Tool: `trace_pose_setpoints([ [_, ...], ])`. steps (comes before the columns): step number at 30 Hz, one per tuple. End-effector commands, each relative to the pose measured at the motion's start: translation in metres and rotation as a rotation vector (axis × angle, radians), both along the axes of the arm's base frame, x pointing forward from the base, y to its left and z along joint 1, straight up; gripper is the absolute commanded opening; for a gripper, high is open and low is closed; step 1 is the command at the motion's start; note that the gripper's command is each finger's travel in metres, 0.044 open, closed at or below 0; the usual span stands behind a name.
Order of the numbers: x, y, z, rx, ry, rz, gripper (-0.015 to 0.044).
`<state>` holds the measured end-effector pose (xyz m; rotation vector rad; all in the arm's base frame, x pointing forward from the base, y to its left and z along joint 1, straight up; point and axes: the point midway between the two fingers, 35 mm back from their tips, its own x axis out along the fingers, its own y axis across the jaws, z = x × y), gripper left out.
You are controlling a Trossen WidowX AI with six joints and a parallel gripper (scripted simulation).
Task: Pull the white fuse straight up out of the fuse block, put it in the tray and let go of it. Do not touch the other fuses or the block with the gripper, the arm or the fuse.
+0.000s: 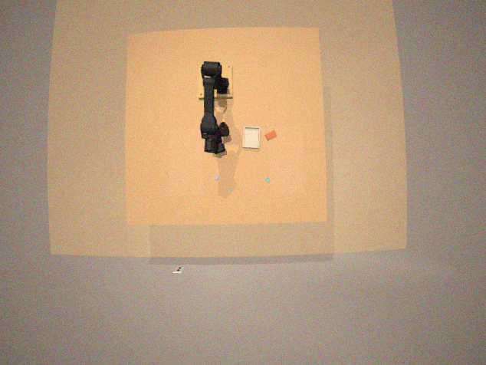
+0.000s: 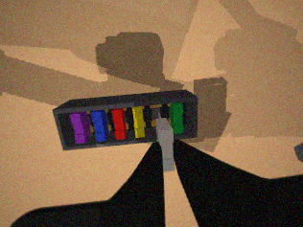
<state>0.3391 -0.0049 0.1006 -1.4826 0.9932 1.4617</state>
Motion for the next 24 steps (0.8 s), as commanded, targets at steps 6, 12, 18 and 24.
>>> trace_pose_setpoints([
  [6, 0.003, 0.014, 0.005, -0.003, -0.011, -0.005, 0.0],
  [12, 0.003, 0.05, 0.005, 0.0, -0.011, -0.005, 0.0],
  [18, 0.0, 0.086, 0.005, 0.003, -0.01, -0.005, 0.0],
  [24, -0.008, 0.121, 0.005, 0.006, -0.01, -0.005, 0.0],
])
